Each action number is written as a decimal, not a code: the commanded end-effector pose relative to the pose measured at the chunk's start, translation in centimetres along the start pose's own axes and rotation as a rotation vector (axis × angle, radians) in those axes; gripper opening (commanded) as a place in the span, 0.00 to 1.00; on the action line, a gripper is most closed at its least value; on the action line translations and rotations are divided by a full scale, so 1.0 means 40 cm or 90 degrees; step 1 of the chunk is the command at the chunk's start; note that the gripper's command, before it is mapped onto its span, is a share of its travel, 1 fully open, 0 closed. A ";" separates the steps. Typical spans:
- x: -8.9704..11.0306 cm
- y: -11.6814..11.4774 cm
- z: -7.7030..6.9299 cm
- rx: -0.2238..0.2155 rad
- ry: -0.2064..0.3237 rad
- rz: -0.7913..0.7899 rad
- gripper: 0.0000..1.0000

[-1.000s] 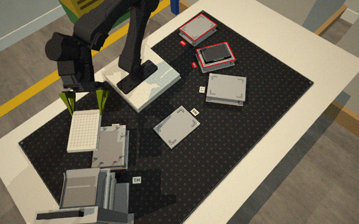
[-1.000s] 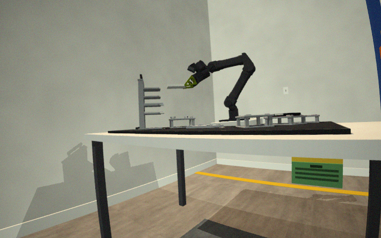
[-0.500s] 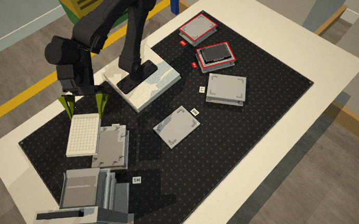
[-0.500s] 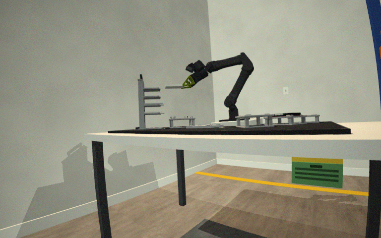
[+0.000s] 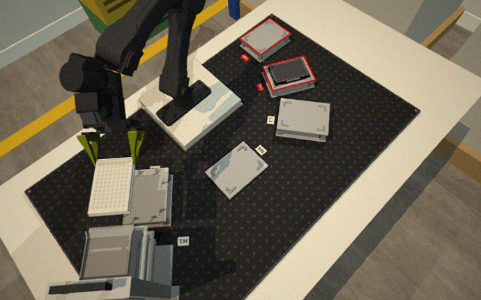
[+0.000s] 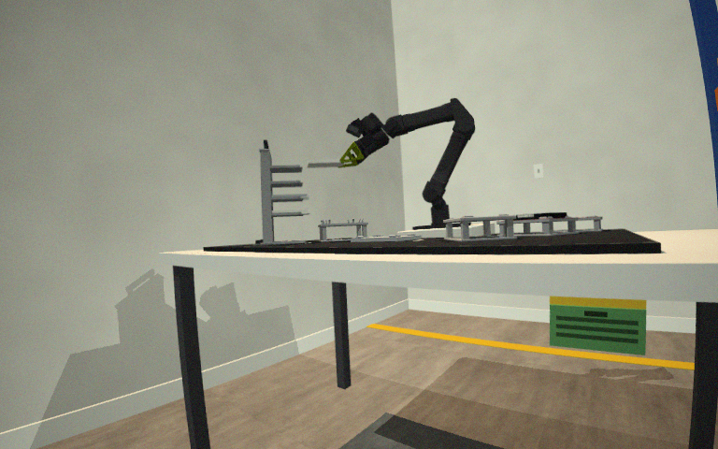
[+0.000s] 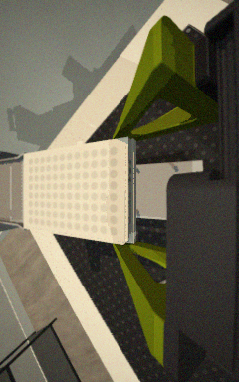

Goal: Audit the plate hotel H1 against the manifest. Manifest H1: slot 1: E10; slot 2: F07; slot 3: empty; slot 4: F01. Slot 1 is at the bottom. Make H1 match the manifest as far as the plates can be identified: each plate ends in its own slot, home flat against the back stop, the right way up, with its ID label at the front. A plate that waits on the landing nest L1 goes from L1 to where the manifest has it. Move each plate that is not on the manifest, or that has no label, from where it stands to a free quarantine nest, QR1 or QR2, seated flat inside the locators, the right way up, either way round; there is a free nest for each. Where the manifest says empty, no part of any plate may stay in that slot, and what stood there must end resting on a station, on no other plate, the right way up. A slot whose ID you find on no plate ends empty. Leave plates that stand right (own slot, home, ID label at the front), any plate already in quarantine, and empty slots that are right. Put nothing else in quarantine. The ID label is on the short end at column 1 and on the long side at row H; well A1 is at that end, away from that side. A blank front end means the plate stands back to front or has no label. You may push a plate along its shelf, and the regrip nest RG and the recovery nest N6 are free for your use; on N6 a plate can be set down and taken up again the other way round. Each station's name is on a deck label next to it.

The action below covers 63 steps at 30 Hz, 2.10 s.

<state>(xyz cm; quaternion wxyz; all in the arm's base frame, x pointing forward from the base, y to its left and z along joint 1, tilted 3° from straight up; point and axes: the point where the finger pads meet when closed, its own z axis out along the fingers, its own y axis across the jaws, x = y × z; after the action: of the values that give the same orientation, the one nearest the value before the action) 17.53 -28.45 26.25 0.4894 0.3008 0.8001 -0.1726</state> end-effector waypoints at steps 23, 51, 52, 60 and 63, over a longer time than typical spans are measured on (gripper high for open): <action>-0.044 0.000 0.042 0.002 -0.011 -0.004 0.86; -0.059 0.000 0.068 0.002 -0.011 -0.004 0.86; -0.059 0.000 0.068 0.002 -0.011 -0.004 0.86; -0.059 0.000 0.068 0.002 -0.011 -0.004 0.86; -0.059 0.000 0.068 0.002 -0.011 -0.004 0.86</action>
<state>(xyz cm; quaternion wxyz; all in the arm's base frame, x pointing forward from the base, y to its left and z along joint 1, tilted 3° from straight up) 20.13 -30.69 26.57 0.4905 0.3008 0.7993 -0.1735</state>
